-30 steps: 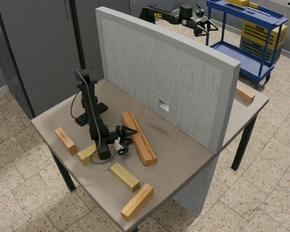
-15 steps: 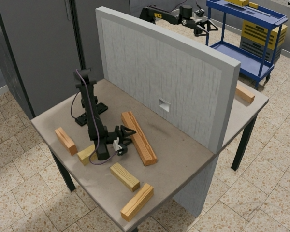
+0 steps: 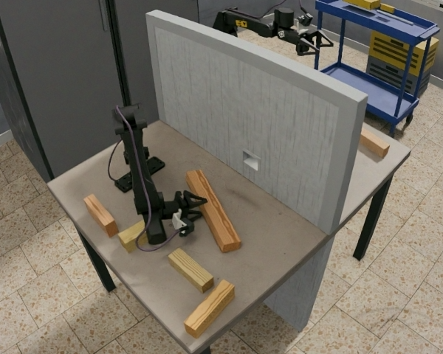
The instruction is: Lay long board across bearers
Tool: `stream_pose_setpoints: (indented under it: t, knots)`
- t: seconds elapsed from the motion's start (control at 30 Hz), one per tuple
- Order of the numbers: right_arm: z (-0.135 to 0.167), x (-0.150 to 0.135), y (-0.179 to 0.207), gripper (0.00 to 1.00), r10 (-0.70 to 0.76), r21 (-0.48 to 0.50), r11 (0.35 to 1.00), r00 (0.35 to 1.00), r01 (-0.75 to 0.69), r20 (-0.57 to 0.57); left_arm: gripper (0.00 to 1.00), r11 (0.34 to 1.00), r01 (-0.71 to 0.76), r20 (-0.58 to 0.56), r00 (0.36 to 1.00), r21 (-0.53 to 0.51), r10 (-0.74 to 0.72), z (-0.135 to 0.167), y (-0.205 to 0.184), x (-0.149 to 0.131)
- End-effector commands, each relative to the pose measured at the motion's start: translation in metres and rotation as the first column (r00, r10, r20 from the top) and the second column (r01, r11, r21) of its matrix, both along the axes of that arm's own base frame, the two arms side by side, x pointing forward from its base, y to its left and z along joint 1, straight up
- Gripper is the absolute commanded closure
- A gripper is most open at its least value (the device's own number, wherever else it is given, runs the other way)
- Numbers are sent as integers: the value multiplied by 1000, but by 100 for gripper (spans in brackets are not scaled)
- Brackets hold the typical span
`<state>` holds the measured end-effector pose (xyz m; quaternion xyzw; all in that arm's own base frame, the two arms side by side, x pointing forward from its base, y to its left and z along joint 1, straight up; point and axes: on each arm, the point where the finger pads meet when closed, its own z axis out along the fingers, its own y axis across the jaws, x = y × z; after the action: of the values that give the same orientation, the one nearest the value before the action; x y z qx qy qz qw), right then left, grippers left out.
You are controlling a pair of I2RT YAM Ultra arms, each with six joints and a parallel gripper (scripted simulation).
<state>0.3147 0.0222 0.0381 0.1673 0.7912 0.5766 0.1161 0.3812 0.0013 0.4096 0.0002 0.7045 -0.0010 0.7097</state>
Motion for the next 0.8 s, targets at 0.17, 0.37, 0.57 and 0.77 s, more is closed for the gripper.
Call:
stream_pose_setpoints:
  t: [0.17,0.37,0.57,0.77]
  knots:
    - [23,16,-1,42,2,0,1000,996,-2,91,0,1000,-4,51,999,-3,4,16,0,-7]
    - [23,16,-1,42,3,-3,1000,996,-3,89,0,1000,-4,51,999,-3,4,16,0,-7]
    - [23,14,-8,42,-15,-7,1000,997,15,76,0,1000,-4,51,999,-3,4,16,0,-7]
    - [16,8,-10,42,10,-70,998,1000,-10,-3,0,1000,-4,51,999,-3,4,16,0,-7]
